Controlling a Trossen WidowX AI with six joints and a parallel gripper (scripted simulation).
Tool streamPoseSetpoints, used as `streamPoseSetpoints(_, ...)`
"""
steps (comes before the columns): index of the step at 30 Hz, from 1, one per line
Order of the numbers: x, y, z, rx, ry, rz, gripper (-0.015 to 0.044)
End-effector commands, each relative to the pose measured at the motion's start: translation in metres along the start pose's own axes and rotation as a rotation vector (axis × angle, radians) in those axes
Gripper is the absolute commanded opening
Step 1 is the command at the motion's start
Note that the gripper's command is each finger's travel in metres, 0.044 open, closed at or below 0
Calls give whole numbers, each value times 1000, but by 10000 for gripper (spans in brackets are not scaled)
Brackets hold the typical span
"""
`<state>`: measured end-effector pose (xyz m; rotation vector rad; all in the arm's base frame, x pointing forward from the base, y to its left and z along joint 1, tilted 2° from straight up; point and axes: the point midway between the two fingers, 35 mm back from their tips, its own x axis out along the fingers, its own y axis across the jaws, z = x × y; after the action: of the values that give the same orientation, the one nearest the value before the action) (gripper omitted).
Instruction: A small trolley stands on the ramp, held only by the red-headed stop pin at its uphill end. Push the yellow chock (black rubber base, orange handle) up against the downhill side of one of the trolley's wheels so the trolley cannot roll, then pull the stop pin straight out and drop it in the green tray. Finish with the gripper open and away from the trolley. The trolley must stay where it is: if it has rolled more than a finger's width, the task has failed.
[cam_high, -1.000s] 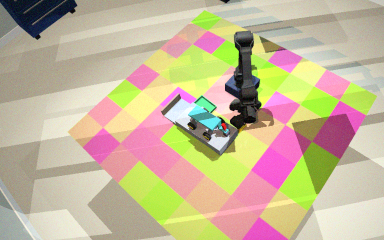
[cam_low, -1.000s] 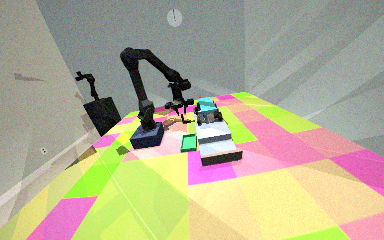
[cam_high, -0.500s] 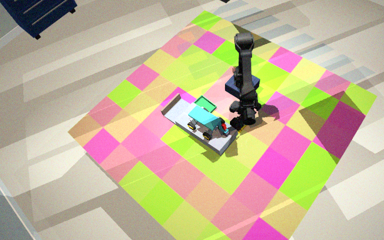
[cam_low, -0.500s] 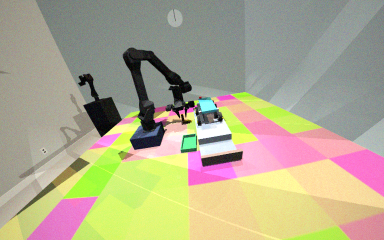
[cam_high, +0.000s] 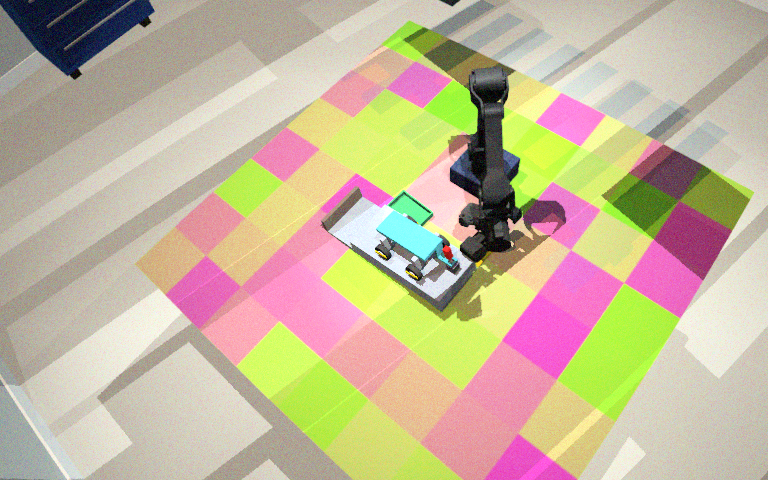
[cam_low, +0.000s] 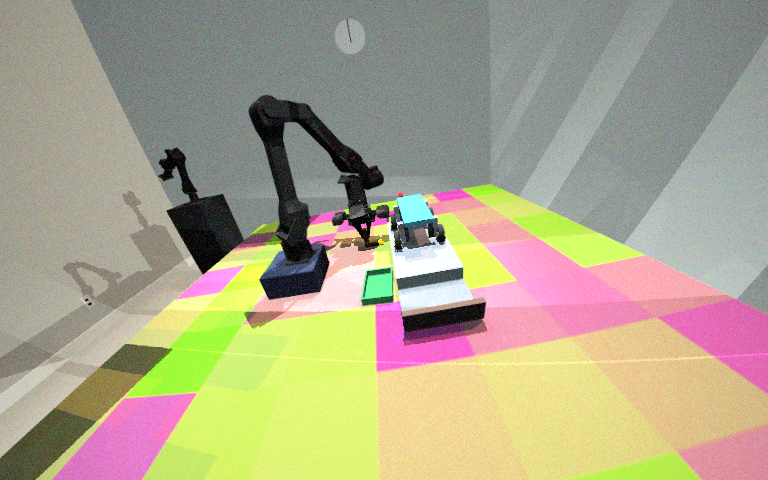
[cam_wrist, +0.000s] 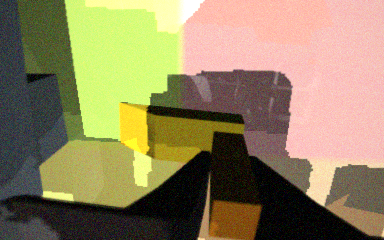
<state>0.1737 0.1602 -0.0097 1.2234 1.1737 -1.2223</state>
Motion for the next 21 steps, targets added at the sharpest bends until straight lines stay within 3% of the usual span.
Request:
streamPoseSetpoints(1, -1, 0, 0, 0, 1, 2, 32)
streamPoseSetpoints(4, -2, 0, 0, 0, 1, 2, 0)
streamPoseSetpoints(21, -58, -6, 4, -2, -6, 0, 0)
